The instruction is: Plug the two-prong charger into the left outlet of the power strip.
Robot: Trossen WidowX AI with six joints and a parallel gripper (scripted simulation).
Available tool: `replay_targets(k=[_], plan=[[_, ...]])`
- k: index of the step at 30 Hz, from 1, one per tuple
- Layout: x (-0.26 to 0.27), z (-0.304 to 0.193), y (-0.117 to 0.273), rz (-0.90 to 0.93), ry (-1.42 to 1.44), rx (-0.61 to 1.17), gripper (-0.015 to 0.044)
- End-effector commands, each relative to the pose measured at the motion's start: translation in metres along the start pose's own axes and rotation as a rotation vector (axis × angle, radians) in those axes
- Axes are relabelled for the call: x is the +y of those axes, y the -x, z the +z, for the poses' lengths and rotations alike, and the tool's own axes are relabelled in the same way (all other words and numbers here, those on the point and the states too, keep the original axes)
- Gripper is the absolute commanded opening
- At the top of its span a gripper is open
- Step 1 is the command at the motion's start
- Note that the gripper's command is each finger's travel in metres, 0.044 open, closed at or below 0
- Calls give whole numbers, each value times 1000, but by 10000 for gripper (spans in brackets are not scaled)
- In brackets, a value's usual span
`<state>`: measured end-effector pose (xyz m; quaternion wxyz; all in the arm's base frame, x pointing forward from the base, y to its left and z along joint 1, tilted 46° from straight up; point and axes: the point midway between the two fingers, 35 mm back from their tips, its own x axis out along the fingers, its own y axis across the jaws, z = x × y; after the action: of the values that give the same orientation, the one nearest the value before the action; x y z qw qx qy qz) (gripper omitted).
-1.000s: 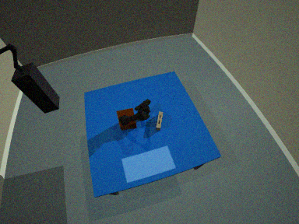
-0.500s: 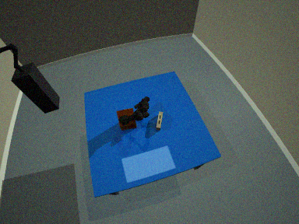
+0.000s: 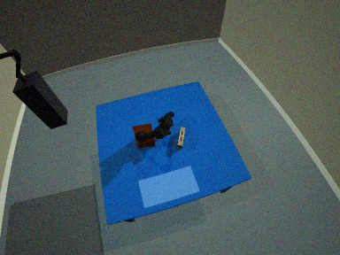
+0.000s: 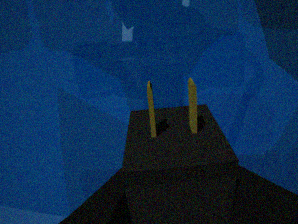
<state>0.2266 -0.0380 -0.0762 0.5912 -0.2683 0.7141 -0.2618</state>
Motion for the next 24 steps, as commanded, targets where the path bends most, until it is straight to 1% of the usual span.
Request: replay_targets(k=[1,20,24], plan=[[-4,11,-4,3,-101,-7,0],[-25,46,-26,24,-540,-9,0],[-26,48,-26,24,-542,-9,0]])
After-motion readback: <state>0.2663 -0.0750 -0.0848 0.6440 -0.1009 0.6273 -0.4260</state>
